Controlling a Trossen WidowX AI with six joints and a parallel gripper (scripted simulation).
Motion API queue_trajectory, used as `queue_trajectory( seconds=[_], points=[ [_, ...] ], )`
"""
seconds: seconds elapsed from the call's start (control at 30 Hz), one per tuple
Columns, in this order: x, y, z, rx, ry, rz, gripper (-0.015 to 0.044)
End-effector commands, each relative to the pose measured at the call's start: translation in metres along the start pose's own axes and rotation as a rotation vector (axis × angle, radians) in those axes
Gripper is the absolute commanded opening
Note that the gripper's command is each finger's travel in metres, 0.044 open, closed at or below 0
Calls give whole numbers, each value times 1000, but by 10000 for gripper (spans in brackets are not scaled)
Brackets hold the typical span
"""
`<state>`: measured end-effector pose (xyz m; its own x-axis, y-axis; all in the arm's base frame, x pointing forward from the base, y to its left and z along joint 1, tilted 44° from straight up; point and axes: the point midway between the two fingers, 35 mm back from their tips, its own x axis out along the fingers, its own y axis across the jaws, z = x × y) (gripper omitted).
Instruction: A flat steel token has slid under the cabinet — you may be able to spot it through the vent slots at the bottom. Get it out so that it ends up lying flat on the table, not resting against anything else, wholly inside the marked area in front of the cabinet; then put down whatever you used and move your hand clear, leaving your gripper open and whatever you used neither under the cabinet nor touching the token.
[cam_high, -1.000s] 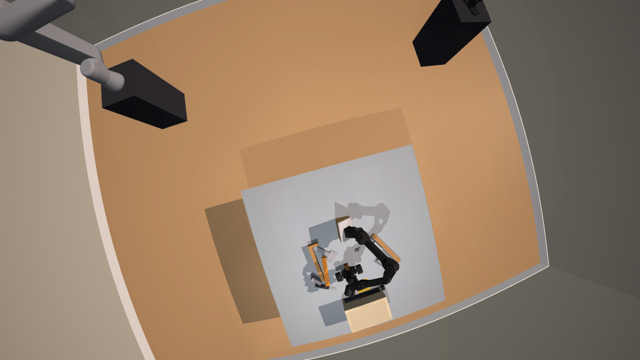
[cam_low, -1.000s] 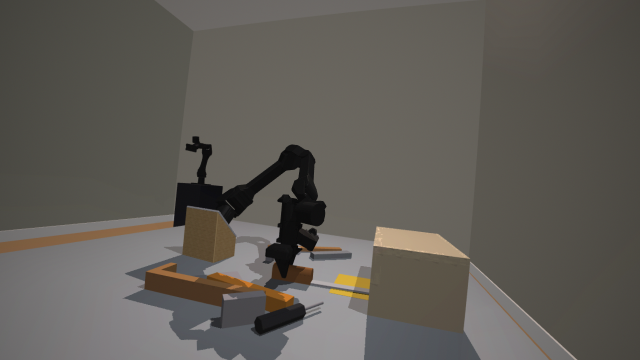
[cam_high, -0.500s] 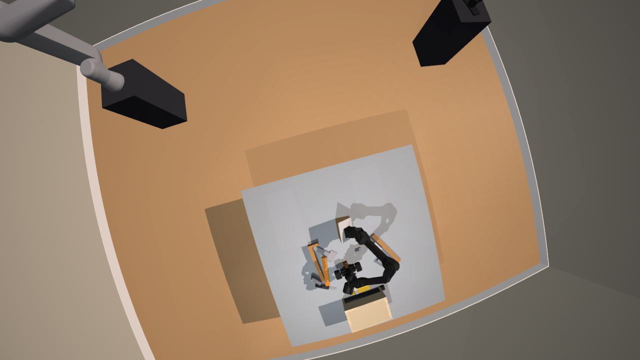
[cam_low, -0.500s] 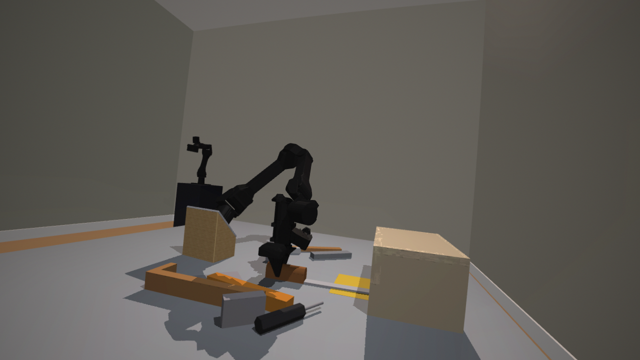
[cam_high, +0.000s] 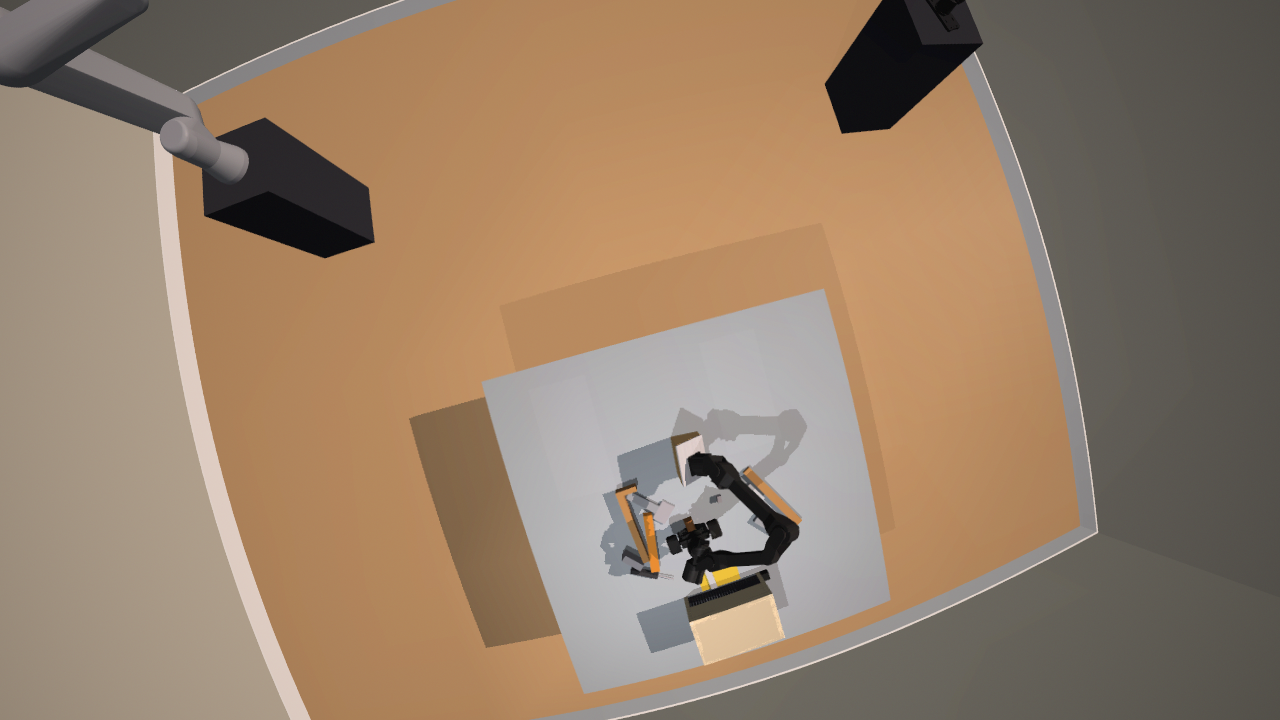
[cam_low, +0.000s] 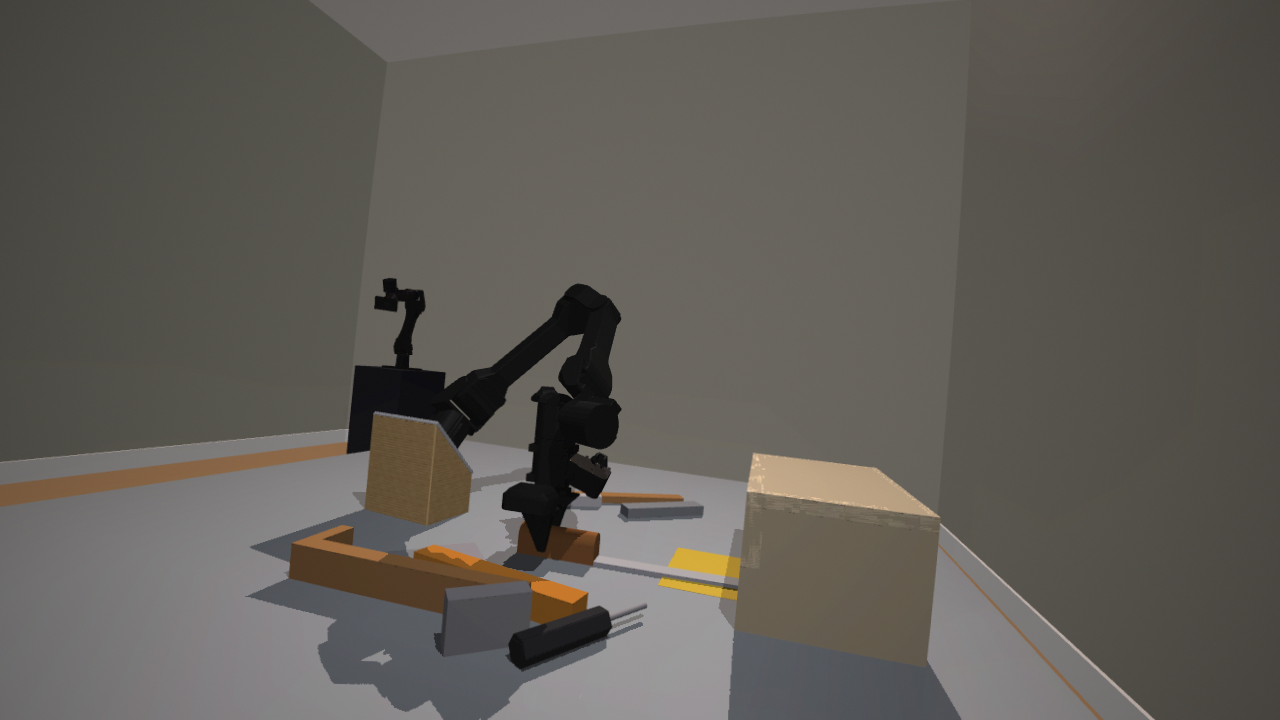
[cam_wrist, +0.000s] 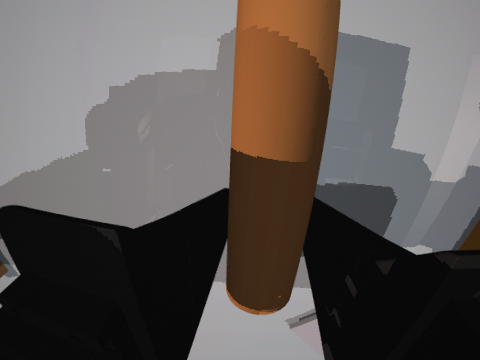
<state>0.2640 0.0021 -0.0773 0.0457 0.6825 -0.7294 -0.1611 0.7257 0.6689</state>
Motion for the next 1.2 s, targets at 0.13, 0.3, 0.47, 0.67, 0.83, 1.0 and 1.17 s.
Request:
queue_trajectory(
  seconds=[0.13, 0.3, 0.47, 0.67, 0.83, 1.0, 1.17],
  points=[
    [1, 0, -14, 0, 4, 1, 0],
    [1, -1, -21, 0, 5, 1, 0],
    [0, -1, -22, 1, 2, 0, 0],
    [0, -4, -20, -16, 1, 0, 0],
    [-1, -7, -20, -44, 1, -1, 0],
    [-2, -11, -20, -72, 2, -1, 0],
    [-2, -14, -21, -99, 3, -1, 0]
  ],
)
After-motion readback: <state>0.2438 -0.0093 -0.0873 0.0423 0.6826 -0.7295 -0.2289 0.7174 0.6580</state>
